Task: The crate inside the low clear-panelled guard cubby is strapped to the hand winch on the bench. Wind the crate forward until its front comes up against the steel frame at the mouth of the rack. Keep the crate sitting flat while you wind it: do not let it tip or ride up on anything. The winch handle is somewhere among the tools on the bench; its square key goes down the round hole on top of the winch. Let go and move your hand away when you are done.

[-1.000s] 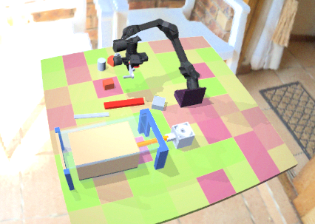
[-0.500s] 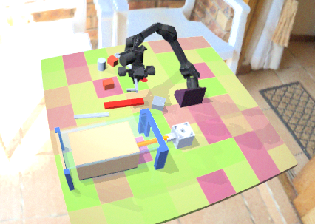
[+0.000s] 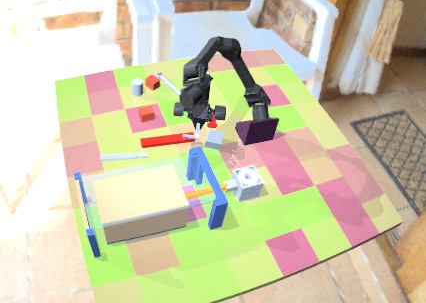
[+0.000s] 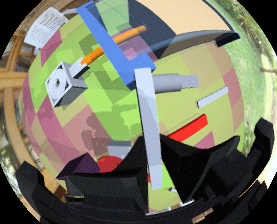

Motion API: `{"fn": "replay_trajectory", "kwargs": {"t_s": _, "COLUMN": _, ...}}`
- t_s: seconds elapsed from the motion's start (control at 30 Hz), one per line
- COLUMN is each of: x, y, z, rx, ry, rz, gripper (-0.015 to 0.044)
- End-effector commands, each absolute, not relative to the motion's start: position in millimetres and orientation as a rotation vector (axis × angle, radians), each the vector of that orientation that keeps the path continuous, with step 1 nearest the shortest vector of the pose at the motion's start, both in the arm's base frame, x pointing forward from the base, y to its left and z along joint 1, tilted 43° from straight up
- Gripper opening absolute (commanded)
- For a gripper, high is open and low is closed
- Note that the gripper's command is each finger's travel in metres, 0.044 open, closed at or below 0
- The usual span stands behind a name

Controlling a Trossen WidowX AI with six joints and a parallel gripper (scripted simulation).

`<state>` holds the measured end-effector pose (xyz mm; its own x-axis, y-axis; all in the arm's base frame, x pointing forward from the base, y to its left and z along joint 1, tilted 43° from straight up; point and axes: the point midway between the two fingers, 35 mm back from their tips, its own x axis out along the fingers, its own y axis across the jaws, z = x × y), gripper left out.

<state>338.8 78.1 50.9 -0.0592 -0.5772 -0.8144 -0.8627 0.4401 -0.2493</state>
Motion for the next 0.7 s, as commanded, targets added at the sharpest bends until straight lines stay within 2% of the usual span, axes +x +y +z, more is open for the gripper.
{"fn": "replay_trajectory", "kwargs": {"t_s": 0.0, "x": 331, "y": 102, "z": 34, "rx": -1.186, "ry": 1.748, "rz": 0.313, "gripper": 0.0}}
{"fn": "replay_trajectory", "kwargs": {"t_s": 0.67, "x": 266, "y": 189, "z": -47, "rx": -0.926, "ry": 1.74, "rz": -0.068, "gripper": 0.0}}
